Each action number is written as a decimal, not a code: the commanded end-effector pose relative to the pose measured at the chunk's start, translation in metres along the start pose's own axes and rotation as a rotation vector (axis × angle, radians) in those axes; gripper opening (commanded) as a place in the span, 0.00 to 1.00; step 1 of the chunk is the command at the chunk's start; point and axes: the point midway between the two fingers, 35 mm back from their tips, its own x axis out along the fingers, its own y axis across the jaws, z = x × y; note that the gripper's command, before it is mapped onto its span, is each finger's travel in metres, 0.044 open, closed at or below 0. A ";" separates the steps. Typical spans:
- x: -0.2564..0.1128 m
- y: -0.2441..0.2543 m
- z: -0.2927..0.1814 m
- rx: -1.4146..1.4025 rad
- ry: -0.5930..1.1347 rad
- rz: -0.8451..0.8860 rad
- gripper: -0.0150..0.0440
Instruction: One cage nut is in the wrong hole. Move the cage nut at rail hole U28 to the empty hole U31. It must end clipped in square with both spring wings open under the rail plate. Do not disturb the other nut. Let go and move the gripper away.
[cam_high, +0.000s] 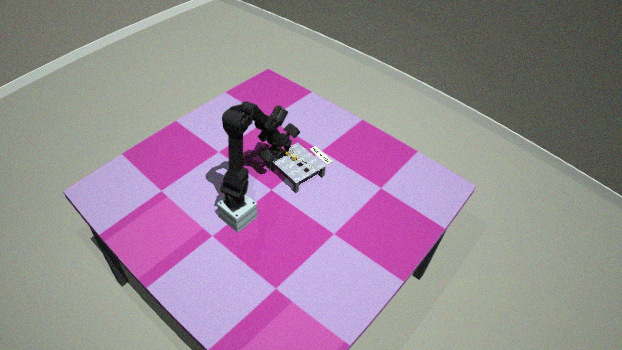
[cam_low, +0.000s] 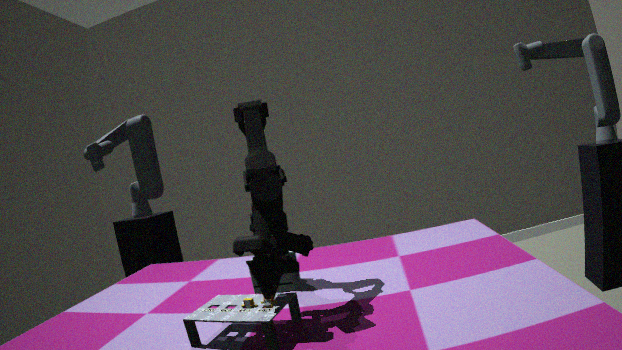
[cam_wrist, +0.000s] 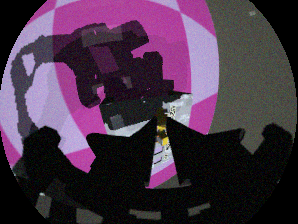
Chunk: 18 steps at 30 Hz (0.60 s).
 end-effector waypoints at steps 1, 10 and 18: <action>0.000 -0.002 0.000 0.004 0.003 -0.006 0.32; 0.000 -0.003 0.000 0.004 0.003 -0.004 0.32; 0.000 -0.003 0.000 0.004 0.003 0.001 0.32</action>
